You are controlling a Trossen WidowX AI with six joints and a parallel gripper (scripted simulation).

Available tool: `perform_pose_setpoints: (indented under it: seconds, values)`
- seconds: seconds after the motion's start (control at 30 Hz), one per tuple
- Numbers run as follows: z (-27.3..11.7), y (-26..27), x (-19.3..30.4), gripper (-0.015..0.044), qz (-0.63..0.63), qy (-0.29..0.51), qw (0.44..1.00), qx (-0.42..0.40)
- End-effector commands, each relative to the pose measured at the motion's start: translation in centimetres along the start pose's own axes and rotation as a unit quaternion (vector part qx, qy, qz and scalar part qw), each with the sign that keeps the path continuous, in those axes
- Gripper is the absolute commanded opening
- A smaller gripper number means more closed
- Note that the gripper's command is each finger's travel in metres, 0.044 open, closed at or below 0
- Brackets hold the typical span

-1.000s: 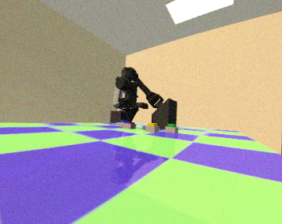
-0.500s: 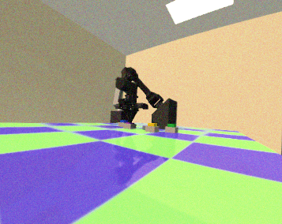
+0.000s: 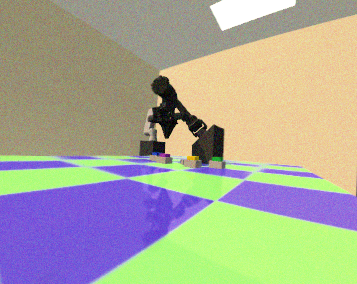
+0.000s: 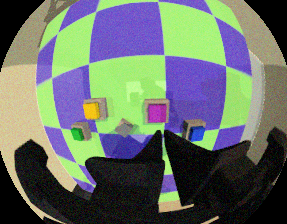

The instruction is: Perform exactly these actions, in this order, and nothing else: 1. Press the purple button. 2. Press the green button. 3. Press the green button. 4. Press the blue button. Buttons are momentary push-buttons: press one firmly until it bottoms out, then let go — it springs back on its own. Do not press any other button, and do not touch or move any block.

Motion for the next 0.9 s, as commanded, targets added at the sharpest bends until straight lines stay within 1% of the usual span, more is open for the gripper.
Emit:
perform_pose_setpoints:
  seconds: [0.0, 0.1, 0.17, 0.33, 0.47, 0.53, 0.6, 0.77, 0.8, 0.87]
  values:
    - [-2.2, -0.2, 0.0, 0.0020, 0.007, -0.006, 1.000, -0.002]
    - [-2.3, 0.4, -0.2, 0.0020, 0.007, -0.007, 1.000, -0.002]
    - [-2.3, 2.1, -0.5, 0.0020, 0.005, -0.007, 1.000, -0.002]
    - [-2.7, 10.7, -0.8, 0.0020, 0.002, -0.011, 1.000, -0.007]
    - [-2.8, 18.0, 0.5, 0.0020, 0.004, -0.009, 1.000, -0.012]
    - [-2.7, 20.3, 1.3, 0.0020, 0.006, -0.008, 1.000, -0.011]
    - [-2.6, 21.4, 1.7, 0.0020, 0.007, -0.007, 1.000, -0.009]
    - [-2.5, 21.5, 1.8, 0.0020, 0.007, -0.007, 1.000, -0.009]
    - [-2.2, 21.5, 1.8, 0.0020, 0.007, -0.007, 1.000, -0.009]
    - [0.6, 21.6, 1.6, 0.0020, 0.007, -0.008, 1.000, -0.009]
Point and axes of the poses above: the point midway between the two fingers, 35 mm back from their tips, its own z axis out along the fingers, its own y axis across the jaws, x = y × z, the point moved 5 cm from there along -z, back along the fingers, and after that the axes turned 10 degrees about -z, right-handed, at the moved point
